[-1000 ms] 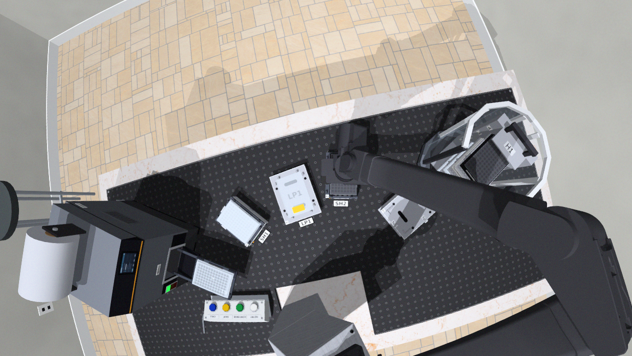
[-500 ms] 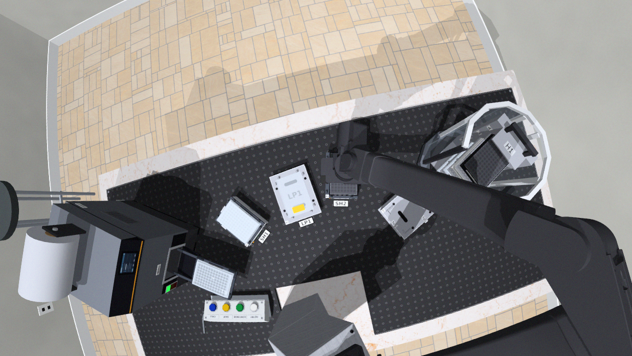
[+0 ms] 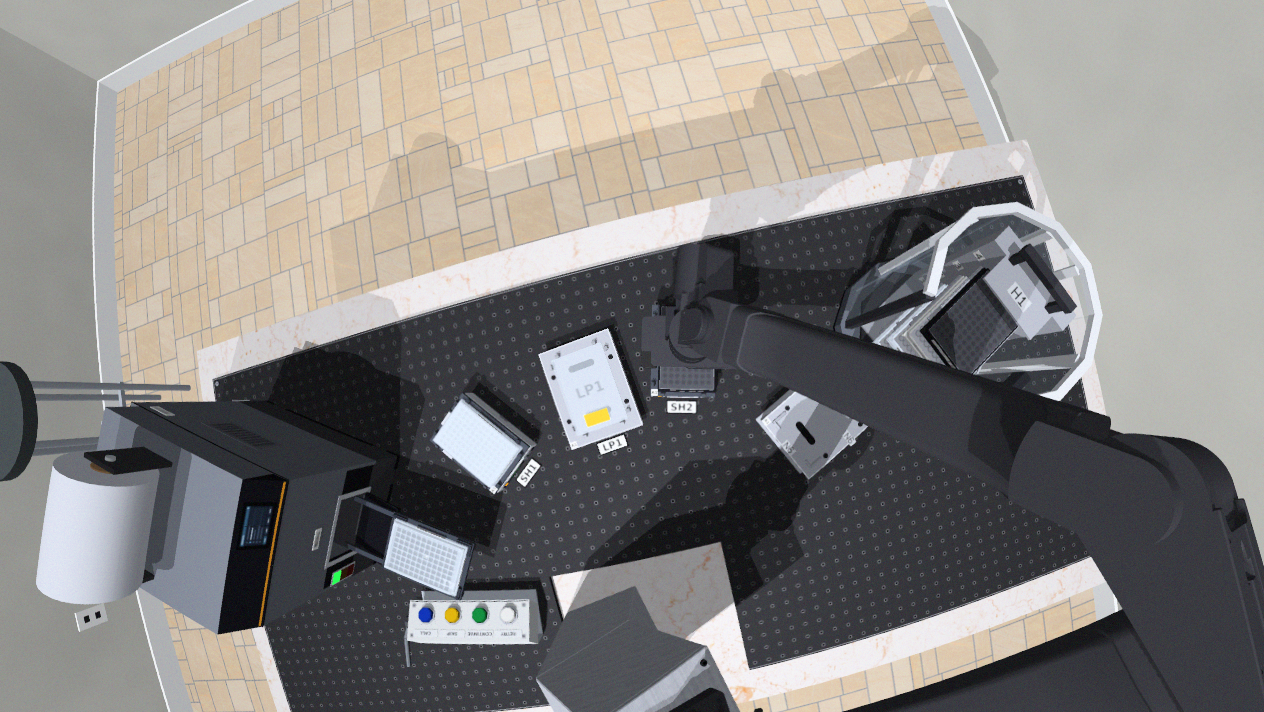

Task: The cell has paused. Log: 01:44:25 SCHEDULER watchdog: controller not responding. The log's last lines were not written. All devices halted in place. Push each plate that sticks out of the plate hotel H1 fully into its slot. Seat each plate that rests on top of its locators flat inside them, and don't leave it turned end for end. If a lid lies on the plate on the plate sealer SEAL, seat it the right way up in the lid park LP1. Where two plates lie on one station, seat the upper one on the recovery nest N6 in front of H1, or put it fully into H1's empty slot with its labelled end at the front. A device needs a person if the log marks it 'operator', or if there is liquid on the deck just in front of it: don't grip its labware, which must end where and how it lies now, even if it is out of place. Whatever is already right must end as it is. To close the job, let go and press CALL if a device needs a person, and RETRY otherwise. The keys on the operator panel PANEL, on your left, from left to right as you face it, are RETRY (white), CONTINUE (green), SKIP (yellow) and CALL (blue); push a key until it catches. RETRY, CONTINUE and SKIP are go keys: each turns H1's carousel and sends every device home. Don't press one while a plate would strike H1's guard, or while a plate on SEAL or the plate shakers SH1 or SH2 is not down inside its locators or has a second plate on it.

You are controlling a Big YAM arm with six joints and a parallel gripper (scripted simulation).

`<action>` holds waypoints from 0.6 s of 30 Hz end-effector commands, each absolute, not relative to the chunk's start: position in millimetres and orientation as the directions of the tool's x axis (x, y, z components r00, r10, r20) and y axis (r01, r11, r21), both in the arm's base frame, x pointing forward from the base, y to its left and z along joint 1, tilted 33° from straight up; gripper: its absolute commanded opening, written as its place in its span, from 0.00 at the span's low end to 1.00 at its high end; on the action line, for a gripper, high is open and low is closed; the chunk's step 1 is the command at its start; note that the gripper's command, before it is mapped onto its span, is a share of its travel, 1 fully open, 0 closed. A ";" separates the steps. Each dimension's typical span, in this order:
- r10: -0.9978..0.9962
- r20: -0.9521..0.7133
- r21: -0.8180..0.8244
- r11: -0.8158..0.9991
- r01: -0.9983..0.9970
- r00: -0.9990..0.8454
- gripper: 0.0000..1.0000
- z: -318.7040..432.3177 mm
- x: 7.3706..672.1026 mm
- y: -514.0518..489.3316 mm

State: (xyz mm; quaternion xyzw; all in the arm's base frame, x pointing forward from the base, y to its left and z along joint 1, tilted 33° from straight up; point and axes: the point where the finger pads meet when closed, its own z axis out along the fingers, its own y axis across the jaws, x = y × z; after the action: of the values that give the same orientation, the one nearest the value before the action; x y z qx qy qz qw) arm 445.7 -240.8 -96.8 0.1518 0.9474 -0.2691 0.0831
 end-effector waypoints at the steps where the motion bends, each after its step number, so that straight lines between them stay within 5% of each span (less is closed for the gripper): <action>1: 0.225 -0.257 -0.484 0.812 0.327 -0.940 0.84 -91.5 454.4 -230.3; 18: 0.223 -0.258 -0.485 0.812 0.326 -0.940 0.84 -90.2 453.3 -230.3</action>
State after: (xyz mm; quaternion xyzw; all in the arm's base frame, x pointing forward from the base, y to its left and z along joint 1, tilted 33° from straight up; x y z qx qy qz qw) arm 445.7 -240.8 -96.8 0.1519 0.9474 -0.2691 0.0831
